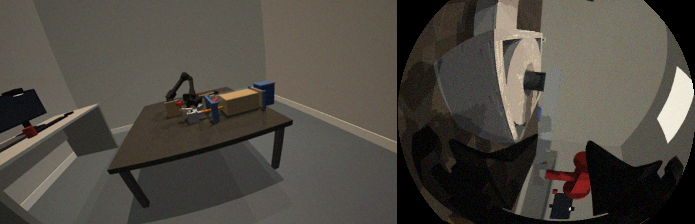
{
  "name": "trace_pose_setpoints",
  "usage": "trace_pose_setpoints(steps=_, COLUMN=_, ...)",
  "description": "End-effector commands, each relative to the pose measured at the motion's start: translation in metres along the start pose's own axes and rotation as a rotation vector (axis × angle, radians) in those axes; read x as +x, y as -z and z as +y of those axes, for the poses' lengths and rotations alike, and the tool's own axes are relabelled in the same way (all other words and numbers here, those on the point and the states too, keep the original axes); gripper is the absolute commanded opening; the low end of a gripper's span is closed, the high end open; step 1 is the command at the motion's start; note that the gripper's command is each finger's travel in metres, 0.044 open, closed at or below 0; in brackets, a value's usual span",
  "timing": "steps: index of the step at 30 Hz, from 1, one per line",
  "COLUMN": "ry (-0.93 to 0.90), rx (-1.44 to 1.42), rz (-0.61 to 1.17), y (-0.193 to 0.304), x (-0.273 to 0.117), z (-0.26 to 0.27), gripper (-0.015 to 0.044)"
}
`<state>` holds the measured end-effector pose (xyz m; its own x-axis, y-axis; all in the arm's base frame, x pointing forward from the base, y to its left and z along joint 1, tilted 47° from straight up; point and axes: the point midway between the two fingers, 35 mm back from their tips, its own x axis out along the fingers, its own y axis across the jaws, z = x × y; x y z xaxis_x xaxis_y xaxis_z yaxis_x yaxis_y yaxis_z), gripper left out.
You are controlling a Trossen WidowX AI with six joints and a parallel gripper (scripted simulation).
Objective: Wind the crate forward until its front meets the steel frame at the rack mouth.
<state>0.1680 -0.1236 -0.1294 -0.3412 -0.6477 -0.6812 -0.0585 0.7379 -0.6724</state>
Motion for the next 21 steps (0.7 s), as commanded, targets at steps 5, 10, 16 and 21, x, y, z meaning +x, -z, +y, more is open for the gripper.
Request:
trace_pose_setpoints(steps=5, ry=-0.003, rx=0.002, rz=-0.010, y=-0.004, x=-0.087, z=0.002, gripper=0.0240)
trace_pose_setpoints(steps=10, ry=0.001, rx=0.004, rz=-0.007, y=0.000, x=-0.105, z=0.001, gripper=0.0240)
trace_pose_setpoints(steps=16, ry=0.001, rx=0.004, rz=-0.007, y=0.000, x=-0.105, z=0.001, gripper=0.0240)
trace_pose_setpoints(steps=21, ry=-0.001, rx=0.003, rz=-0.009, y=-0.001, x=-0.106, z=-0.006, gripper=0.0240)
